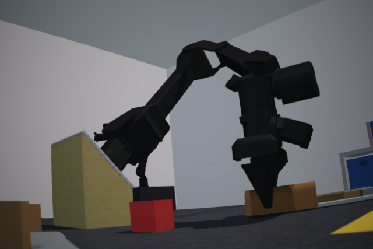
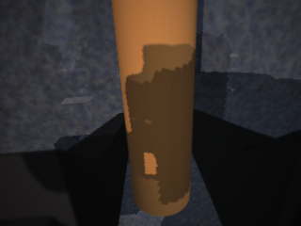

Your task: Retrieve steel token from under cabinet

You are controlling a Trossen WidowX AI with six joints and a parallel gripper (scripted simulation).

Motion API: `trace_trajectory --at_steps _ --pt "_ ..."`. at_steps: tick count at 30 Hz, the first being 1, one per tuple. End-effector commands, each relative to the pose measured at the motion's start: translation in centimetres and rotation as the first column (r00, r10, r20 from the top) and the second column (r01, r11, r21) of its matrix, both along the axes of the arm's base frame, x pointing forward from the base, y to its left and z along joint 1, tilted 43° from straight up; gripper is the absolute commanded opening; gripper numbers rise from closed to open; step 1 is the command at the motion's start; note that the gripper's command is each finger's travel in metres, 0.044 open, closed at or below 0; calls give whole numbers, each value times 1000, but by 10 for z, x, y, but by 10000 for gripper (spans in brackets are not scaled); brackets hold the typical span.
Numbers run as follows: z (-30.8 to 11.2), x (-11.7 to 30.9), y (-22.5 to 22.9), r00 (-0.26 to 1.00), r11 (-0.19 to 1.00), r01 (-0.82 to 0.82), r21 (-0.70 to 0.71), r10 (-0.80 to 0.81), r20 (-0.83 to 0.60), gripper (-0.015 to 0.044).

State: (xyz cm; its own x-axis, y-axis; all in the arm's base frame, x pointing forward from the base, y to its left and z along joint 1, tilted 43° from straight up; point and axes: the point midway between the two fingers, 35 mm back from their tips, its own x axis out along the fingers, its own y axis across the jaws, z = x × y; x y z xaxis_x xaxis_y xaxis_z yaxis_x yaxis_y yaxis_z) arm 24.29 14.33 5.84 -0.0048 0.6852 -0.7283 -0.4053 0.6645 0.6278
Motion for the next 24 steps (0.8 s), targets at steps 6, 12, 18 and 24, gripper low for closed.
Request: trace_trajectory --at_steps 6,12,18,24 --pt "1 0 0 997 999 -52 1 52 52 0" --pt "-4 2 -6 996 998 -62 0 62 61 0" --pt "-10 4 -11 996 998 -68 -1 67 66 0" --pt "-15 6 -17 995 997 -71 -2 71 69 0"
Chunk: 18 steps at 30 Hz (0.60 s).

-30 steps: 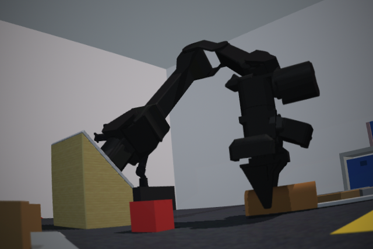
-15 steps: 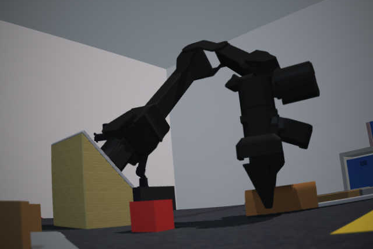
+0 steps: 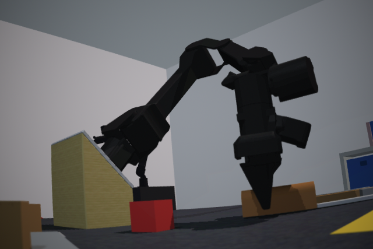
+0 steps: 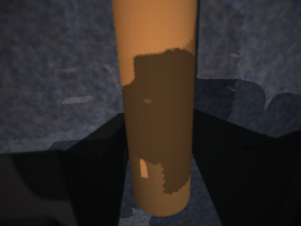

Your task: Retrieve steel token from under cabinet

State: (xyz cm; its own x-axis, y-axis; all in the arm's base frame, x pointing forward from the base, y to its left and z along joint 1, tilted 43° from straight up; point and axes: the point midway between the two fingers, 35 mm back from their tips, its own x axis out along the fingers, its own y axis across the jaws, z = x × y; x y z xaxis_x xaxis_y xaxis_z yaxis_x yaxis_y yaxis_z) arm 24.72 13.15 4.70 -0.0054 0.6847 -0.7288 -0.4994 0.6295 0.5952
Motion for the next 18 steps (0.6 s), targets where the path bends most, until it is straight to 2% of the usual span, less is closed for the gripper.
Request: trace_trajectory --at_steps 1,18 --pt "-5 2 -6 1000 1000 6 1 -6 -2 0" --pt "-19 7 -21 1000 1000 2 0 -2 2 0"
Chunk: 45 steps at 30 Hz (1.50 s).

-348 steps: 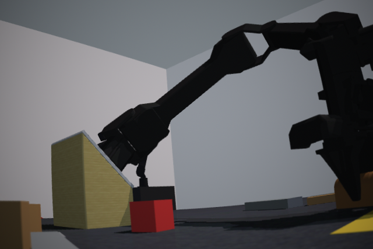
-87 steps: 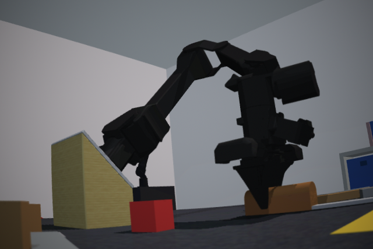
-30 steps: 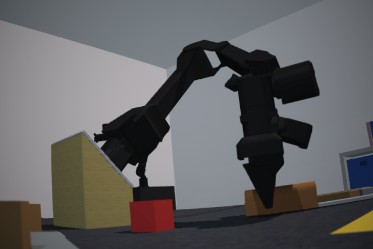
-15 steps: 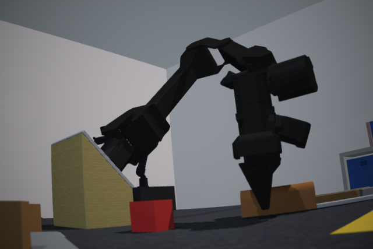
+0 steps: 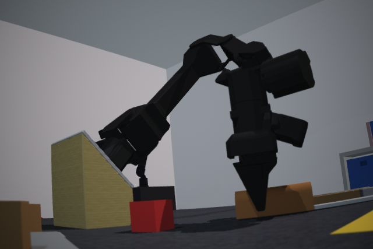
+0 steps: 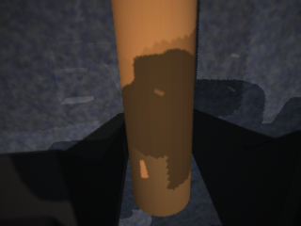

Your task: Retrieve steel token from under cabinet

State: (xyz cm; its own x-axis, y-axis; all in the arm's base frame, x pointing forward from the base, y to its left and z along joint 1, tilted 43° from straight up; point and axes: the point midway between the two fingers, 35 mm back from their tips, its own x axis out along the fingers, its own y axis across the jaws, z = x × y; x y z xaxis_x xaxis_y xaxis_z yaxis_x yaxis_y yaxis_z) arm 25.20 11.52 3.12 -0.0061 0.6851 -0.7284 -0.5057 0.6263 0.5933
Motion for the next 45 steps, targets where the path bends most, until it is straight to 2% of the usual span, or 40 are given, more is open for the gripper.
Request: trace_trajectory --at_steps 1,45 --pt "-4 2 -6 1000 1000 7 -1 -7 -2 0" --pt "-39 11 -43 1000 1000 6 -4 -6 -1 0"
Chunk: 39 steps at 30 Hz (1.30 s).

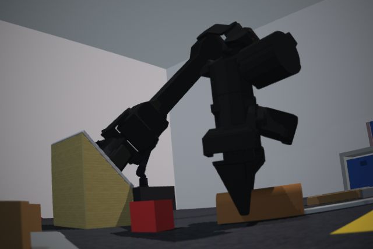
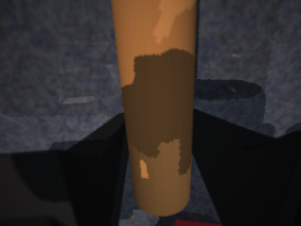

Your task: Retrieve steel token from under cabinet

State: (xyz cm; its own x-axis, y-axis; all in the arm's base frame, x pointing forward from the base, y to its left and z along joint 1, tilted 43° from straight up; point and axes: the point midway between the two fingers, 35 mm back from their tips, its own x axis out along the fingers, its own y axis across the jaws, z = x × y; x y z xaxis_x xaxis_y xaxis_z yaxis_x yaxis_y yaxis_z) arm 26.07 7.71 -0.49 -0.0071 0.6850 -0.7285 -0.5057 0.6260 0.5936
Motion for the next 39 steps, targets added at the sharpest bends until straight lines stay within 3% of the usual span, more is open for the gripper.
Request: trace_trajectory --at_steps 1,39 --pt "-4 3 -6 1000 1000 7 -4 -7 0 0" --pt "-36 0 -41 1000 1000 7 -7 -7 0 0"
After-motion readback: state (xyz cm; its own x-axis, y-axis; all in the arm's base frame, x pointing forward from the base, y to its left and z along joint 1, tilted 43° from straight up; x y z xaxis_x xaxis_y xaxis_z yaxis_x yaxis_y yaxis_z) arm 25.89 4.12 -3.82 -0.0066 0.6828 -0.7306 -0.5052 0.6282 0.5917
